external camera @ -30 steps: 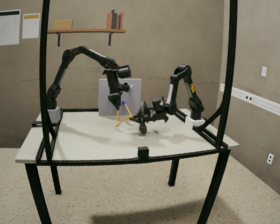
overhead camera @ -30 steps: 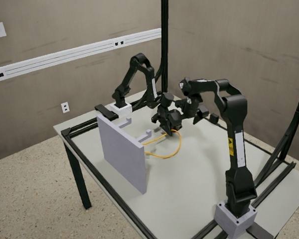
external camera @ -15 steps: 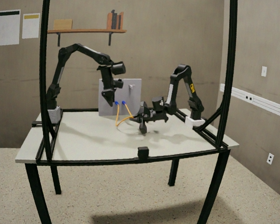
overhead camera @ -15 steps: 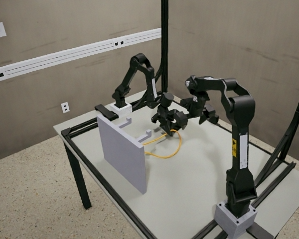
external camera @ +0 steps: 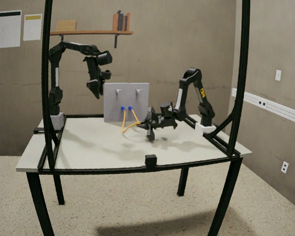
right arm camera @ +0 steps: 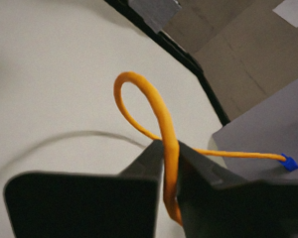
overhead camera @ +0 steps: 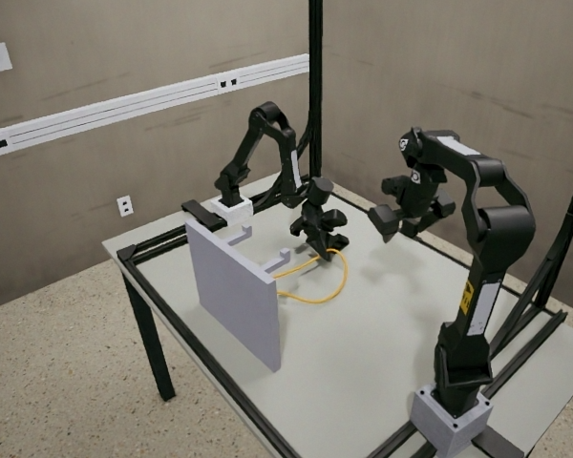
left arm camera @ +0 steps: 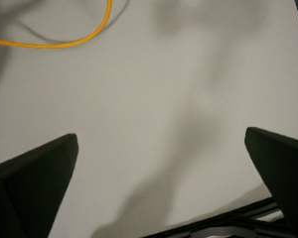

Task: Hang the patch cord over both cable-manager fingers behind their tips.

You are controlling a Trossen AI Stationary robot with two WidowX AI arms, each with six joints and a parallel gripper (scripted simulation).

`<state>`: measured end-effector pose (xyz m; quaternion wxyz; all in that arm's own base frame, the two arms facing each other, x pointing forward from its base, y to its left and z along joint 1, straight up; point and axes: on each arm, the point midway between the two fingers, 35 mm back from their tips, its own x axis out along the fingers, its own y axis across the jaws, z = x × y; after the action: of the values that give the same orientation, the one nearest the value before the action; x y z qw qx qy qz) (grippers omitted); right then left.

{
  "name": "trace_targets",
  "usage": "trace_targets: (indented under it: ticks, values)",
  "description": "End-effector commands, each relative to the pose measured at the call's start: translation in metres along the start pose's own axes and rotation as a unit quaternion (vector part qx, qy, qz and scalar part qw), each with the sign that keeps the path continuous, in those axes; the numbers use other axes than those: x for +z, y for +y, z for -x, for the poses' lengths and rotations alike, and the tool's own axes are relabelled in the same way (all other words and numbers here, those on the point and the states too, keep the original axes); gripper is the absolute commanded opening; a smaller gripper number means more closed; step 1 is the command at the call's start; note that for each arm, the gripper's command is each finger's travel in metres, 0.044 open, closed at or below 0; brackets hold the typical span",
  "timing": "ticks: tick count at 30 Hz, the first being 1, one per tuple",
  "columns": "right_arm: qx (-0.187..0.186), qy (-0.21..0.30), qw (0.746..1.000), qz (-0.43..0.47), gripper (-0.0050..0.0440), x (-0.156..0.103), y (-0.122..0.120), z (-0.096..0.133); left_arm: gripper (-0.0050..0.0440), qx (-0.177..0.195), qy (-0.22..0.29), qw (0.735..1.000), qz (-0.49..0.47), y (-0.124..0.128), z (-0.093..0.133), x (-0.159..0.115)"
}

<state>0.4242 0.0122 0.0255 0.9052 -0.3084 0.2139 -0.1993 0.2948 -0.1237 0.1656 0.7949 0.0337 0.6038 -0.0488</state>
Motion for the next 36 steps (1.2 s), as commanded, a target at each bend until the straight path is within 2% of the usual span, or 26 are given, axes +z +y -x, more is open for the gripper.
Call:
trace_targets:
  ticks: [1,30,31,36]
  values:
    - [-0.005,-0.009,1.0,-0.009,0.0025,0.0096,-0.0046,-0.0002,0.044,0.001,-0.006,1.0,0.003,0.0002,0.0104,-0.0078]
    - [-0.004,-0.009,1.0,-0.01,0.0025,0.0101,-0.005,-0.0009,0.044,-0.001,-0.007,1.0,0.002,-0.0005,0.01,-0.0043]
    - [-0.007,-0.015,1.0,-0.018,0.0025,0.0172,-0.0078,-0.0026,0.044,-0.001,-0.007,1.0,0.002,-0.0005,0.01,-0.0043]
    - [-0.007,-0.015,1.0,-0.019,0.0025,0.0176,-0.0089,-0.0019,0.044,-0.001,-0.007,1.0,0.002,-0.0005,0.01,-0.0043]
